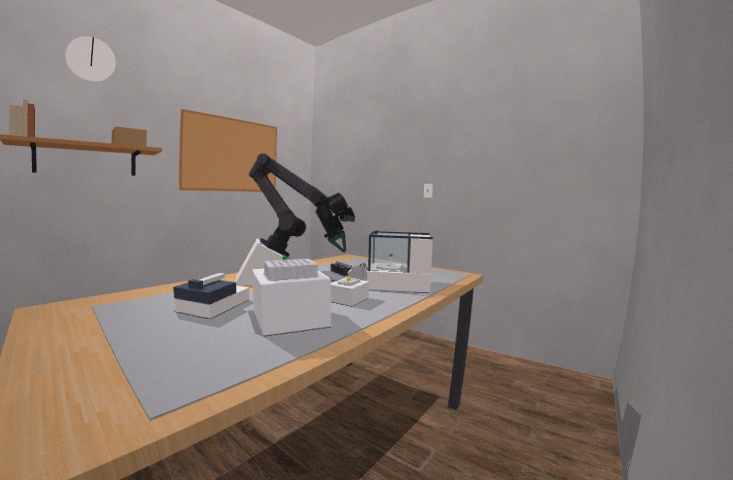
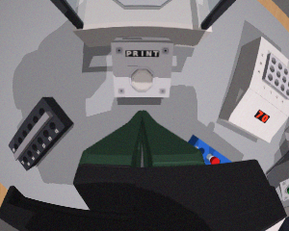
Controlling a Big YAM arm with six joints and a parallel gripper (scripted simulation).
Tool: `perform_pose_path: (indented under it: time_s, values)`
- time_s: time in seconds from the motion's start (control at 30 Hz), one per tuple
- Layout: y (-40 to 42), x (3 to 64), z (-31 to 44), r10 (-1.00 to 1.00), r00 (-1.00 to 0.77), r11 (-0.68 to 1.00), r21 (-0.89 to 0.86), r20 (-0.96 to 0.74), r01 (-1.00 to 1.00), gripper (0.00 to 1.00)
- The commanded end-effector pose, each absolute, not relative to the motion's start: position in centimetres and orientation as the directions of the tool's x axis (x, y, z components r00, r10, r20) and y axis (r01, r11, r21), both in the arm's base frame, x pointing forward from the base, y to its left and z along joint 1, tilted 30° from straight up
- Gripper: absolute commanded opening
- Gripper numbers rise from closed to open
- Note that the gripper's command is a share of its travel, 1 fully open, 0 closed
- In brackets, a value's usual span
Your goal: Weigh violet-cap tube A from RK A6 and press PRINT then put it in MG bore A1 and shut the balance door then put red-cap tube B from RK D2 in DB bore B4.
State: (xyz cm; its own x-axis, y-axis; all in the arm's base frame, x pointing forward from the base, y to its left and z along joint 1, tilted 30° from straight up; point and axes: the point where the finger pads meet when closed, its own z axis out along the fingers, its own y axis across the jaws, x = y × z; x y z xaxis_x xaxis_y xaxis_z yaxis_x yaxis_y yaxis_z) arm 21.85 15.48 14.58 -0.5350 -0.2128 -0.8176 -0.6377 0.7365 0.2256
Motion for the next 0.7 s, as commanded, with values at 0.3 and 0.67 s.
perform_pose_path:
  time_s: [0.3, 0.67]
  values:
    - [17.1, 23.1, 13.7, -0.200, -0.534, 0.732, 0.237, -0.821, -0.639, 0.00]
    - [18.2, 24.0, 12.8, -0.200, -0.534, 0.732, 0.237, -0.821, -0.639, 0.00]
